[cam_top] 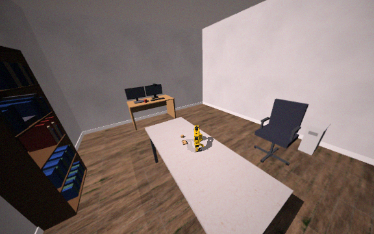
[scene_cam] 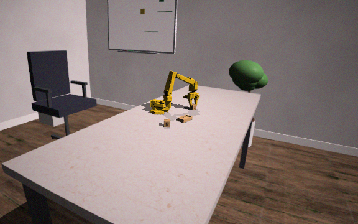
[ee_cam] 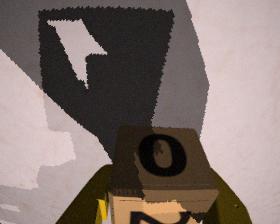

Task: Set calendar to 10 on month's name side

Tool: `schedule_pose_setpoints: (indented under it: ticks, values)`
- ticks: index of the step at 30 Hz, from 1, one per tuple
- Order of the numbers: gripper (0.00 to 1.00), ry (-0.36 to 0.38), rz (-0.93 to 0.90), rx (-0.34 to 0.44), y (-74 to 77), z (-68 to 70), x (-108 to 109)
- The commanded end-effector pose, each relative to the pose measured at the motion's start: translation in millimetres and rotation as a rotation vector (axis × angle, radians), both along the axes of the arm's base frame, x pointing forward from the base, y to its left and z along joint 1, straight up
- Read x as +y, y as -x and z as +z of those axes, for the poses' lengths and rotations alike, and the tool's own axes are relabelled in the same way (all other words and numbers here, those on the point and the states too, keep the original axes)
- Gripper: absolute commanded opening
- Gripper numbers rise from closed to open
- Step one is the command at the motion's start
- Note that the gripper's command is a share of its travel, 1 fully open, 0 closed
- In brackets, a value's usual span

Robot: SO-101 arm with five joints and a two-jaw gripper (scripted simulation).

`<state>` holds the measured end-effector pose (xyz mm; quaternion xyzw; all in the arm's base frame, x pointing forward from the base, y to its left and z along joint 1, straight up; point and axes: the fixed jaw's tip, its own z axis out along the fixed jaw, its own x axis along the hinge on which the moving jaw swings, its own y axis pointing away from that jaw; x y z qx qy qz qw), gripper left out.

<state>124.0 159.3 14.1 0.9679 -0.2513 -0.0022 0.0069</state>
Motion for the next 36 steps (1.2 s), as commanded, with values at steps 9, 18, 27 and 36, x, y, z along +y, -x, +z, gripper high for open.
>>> schedule_pose_setpoints:
  ticks: [9,18,27,36]
  values:
    - [0.12,-0.033,0.012,-0.023,-3.2,6.4,7.0]
    - [0.00,-0.033,0.012,-0.023,-3.2,6.4,7.0]
    - [0.00,-0.033,0.012,-0.023,-3.4,10.7,7.2]
    - [0.00,-0.033,0.012,-0.023,-3.4,31.3,6.7]
